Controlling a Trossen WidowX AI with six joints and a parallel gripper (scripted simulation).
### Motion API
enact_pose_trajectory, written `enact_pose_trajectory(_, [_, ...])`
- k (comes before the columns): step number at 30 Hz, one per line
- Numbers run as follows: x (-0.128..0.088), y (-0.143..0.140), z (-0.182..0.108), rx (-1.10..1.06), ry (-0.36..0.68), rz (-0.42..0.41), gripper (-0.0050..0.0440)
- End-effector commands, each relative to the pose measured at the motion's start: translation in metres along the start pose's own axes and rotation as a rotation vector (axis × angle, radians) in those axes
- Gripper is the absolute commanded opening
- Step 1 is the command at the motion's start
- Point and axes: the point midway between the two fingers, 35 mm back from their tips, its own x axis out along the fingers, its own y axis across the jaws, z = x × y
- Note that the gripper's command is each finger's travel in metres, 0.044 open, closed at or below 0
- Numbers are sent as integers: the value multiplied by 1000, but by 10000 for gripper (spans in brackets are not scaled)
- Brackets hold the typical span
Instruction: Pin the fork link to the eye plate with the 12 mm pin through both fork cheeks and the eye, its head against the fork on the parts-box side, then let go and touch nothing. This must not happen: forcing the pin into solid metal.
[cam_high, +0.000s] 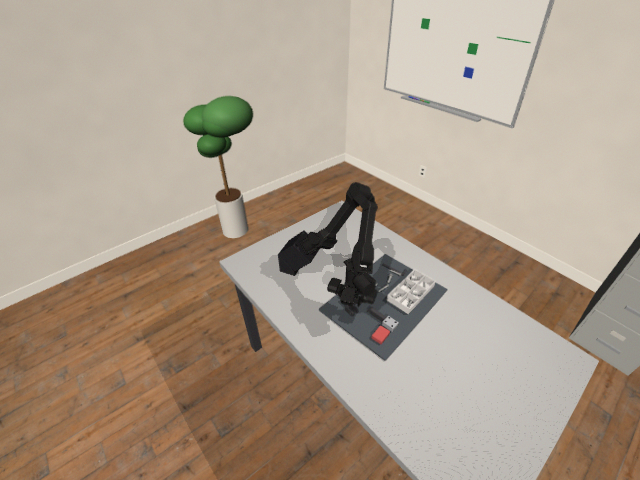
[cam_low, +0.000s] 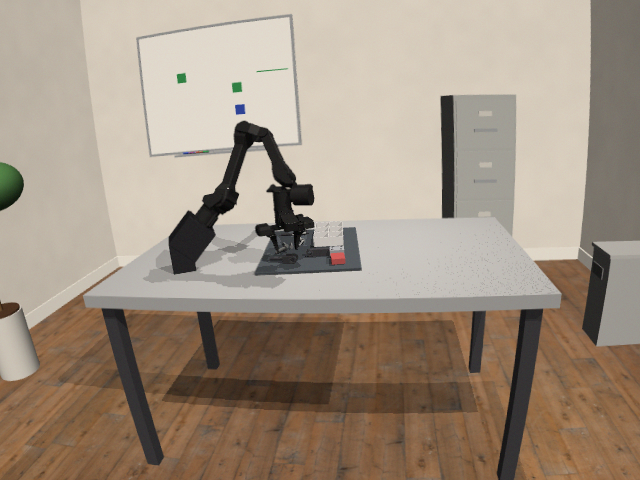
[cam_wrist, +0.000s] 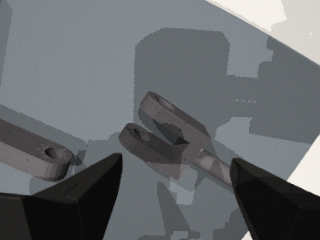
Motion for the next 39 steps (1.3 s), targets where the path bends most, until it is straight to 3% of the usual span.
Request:
enact_pose_trajectory(1, [1,-1,-1,-217,2,-3,290])
enact_pose_trajectory(5, [2,-1,-1,-331,3,-3,290])
enact_pose_trajectory(16, [3,-2,-1,-1007,7,-2,290])
enact_pose_trajectory(39, [16,-2,1,-1020,8,-2,290])
